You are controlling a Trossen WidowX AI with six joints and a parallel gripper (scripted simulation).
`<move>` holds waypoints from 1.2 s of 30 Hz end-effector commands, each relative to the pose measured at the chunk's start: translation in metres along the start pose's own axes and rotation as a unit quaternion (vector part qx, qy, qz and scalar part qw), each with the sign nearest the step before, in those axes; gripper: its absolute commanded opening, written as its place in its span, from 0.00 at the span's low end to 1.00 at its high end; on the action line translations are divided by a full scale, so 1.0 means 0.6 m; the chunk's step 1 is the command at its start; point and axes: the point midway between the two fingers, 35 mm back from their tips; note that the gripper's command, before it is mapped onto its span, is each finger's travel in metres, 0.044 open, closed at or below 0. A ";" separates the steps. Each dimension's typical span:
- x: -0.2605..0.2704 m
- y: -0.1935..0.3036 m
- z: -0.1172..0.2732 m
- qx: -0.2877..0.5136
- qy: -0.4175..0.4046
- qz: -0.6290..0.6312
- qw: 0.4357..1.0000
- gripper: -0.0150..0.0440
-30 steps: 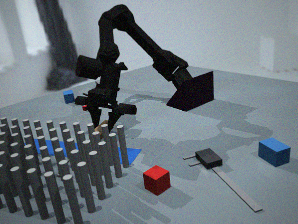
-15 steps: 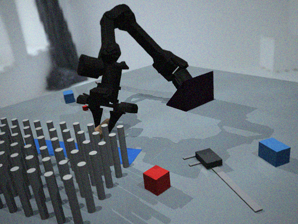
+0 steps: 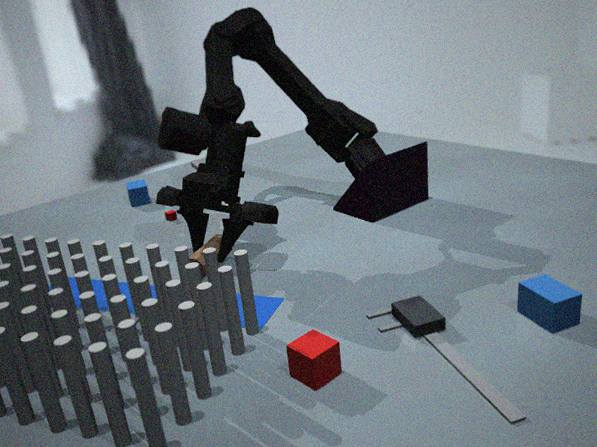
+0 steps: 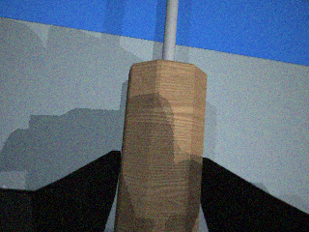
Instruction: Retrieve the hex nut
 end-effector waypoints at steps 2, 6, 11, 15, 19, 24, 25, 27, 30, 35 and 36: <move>0.001 0.005 0.003 -0.003 -0.002 0.001 1.000 0.25; 0.001 0.008 0.004 -0.003 -0.003 0.001 1.000 0.25; 0.001 0.013 0.006 -0.003 -0.003 0.001 1.000 0.25; 0.001 0.016 0.007 -0.003 -0.003 0.001 1.000 0.25; 0.001 0.020 0.009 -0.003 -0.003 0.001 1.000 0.25; 0.001 0.024 0.011 -0.003 -0.003 0.001 1.000 0.25; 0.001 0.025 0.011 -0.003 -0.003 0.001 1.000 0.25; 0.001 0.027 0.012 -0.003 -0.003 0.001 1.000 0.25; 0.001 0.029 0.013 -0.003 -0.003 0.002 1.000 0.25; 0.001 0.034 0.014 -0.003 -0.003 0.002 1.000 0.25; 0.001 0.034 0.015 -0.003 -0.003 0.002 1.000 0.25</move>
Point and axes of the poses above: the point midway between the two fingers, 35 mm back from their tips, its own z axis back along the fingers, its own x axis across the jaws, y = z × x, and after that the axes turned 3 degrees about -z, right-handed
